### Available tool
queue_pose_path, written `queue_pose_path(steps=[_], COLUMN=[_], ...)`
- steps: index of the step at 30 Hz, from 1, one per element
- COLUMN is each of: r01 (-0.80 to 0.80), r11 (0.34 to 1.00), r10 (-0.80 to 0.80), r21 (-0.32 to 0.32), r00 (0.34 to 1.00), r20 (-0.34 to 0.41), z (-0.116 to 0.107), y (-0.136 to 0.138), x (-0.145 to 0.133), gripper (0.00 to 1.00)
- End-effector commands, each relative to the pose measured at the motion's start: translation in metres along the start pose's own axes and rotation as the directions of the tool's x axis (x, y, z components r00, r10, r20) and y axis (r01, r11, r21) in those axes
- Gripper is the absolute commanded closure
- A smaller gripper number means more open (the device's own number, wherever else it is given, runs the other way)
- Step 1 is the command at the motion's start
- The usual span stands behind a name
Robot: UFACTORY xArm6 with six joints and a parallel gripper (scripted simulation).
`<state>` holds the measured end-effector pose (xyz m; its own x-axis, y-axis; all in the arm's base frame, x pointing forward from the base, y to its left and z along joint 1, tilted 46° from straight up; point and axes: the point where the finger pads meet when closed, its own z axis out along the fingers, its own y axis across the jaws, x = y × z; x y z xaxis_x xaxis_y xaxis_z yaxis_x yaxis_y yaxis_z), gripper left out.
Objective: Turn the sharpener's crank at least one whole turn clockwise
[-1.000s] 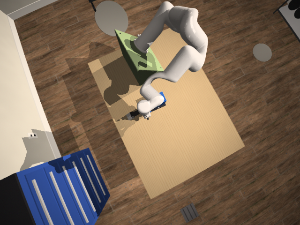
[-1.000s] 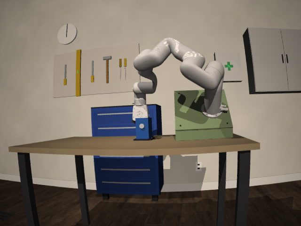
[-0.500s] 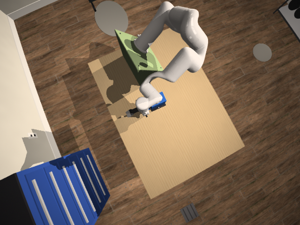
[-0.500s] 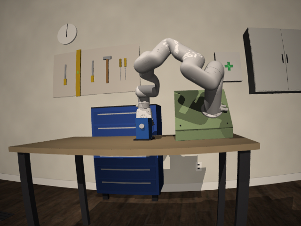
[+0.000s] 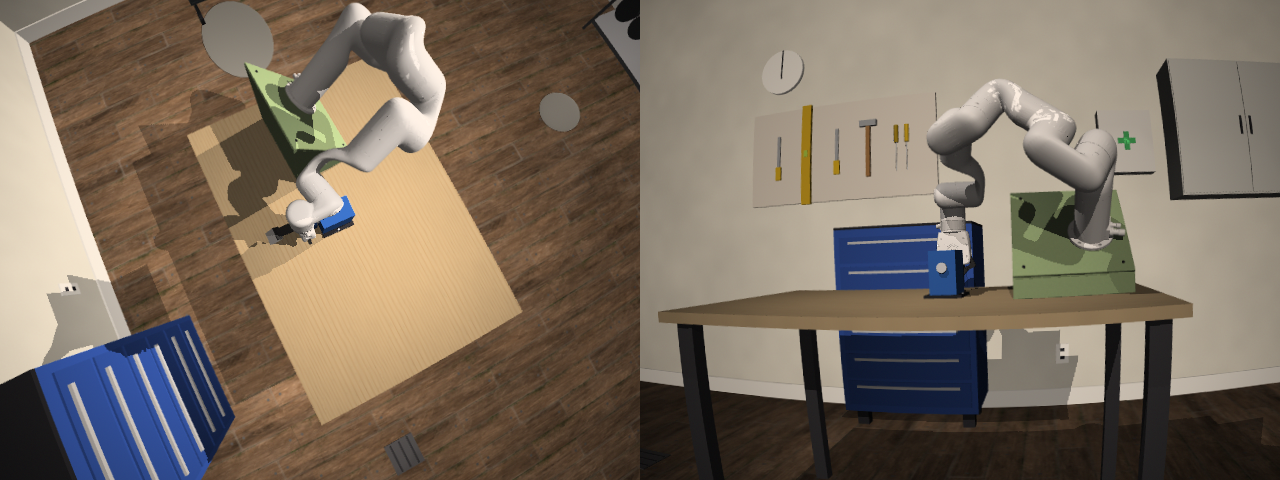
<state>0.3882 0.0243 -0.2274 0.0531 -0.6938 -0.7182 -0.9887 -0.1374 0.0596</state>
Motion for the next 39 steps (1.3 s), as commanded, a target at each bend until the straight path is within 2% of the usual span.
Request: queue_pose_path(steps=[1, 39], r01=[0.001, 0.001], r11=[1.0, 1.0], r10=[-0.001, -0.001], r21=[0.004, 0.004], r00=[1.0, 1.0], r20=[-0.002, -0.002], z=[-0.0019, -0.0035], y=[0.0022, 0.0101], x=[0.0005, 0.0005], gripper=[1.0, 1.0])
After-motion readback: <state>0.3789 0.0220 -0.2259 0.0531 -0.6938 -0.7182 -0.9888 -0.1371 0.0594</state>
